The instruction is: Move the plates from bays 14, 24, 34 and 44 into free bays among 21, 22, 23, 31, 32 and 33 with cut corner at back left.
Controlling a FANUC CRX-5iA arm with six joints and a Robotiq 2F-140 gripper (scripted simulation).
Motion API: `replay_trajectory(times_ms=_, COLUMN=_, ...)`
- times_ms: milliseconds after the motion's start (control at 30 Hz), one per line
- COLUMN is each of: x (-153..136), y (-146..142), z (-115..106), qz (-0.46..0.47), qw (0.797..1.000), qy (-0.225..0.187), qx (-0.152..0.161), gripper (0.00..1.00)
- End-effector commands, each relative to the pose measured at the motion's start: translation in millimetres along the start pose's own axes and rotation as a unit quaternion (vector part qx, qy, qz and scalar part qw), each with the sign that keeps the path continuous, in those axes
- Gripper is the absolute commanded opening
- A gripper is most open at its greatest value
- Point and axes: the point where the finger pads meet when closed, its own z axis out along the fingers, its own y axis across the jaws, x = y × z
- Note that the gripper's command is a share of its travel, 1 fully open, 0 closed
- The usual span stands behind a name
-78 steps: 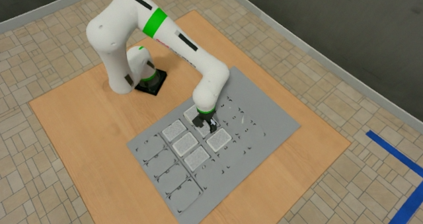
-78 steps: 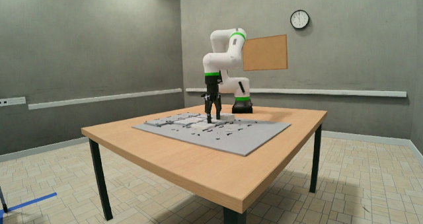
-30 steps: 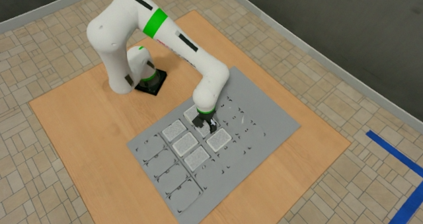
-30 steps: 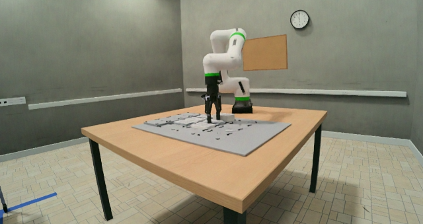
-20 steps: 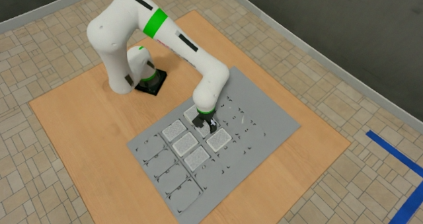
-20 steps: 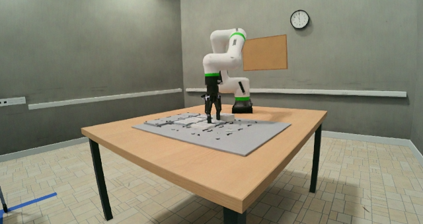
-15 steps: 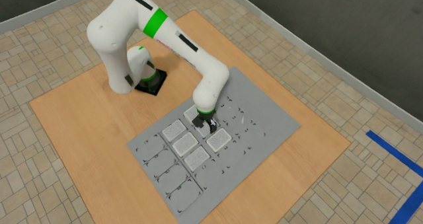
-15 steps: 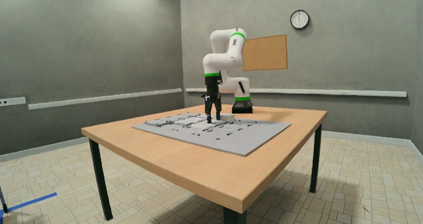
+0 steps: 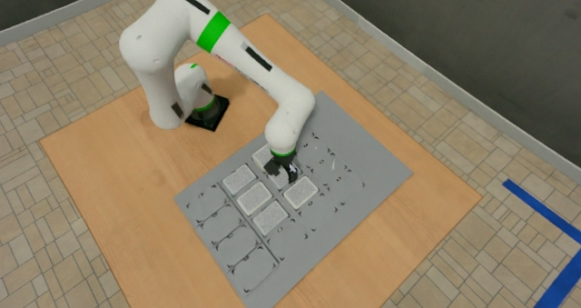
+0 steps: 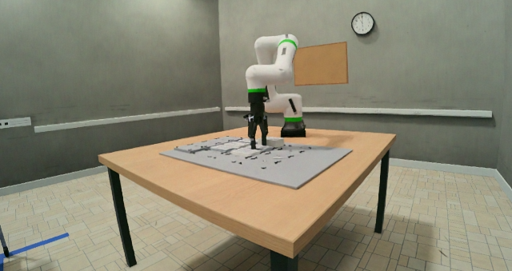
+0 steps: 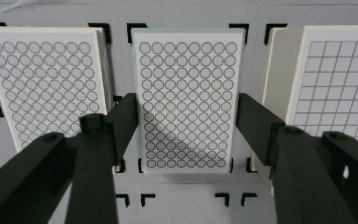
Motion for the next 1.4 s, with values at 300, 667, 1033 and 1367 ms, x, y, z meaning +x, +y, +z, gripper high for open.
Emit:
replay_trajectory(times_ms=300, x=-0.1, y=-0.7, z=-0.8, qz=0.000, qw=1.000, qy=0.000, qx=0.001, gripper=0.70)
replay_trajectory(times_ms=667, x=-0.1, y=-0.7, z=-0.8, qz=0.000, qw=1.000, qy=0.000, qx=0.001, gripper=0.70)
replay_trajectory(times_ms=1033, x=-0.1, y=-0.7, z=-0.8, qz=0.000, qw=1.000, qy=0.000, qx=0.001, gripper=0.70)
replay_trajectory(times_ms=1367, x=-0.1, y=-0.7, z=-3.4, qz=0.000, qw=1.000, qy=0.000, qx=0.001, gripper=0.70)
